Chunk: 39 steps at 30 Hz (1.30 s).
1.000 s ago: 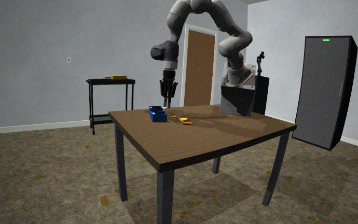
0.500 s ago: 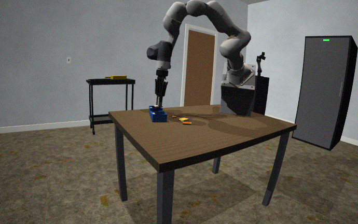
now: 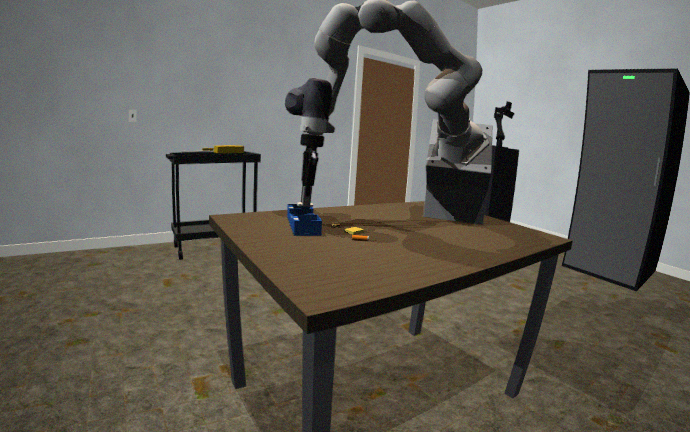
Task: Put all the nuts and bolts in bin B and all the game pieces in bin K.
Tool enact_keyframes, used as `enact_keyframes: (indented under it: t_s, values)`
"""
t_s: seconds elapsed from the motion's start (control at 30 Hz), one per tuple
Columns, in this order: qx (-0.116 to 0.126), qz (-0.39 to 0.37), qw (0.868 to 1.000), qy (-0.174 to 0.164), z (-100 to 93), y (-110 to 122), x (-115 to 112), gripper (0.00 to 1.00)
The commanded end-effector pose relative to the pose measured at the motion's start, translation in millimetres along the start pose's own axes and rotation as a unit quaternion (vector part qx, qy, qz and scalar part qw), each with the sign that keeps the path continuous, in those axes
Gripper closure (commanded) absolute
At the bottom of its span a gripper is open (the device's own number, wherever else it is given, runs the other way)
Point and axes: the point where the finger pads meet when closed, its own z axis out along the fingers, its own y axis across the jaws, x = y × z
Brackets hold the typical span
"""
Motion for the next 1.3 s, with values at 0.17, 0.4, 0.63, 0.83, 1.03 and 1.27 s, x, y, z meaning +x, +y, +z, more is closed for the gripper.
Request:
enact_keyframes:
  t_s: [0.17,0.4,0.63,0.83,1.03,1.27]
  values:
    - [0.0,0.128,0.992,0.004,-0.6,3.2,-0.8,0.87]
    - [0.002,0.177,0.984,0.002,-0.6,3.2,-0.8,0.87]
    - [0.003,0.258,0.966,-0.001,-0.6,4.4,-0.6,0.87]
    - [0.003,0.312,0.95,-0.003,-0.7,6.0,-0.4,0.87]
    - [0.002,0.36,0.933,-0.005,-0.7,6.3,-0.2,0.87]
    - [0.001,0.418,0.908,-0.006,-0.8,6.7,0.1,0.87]
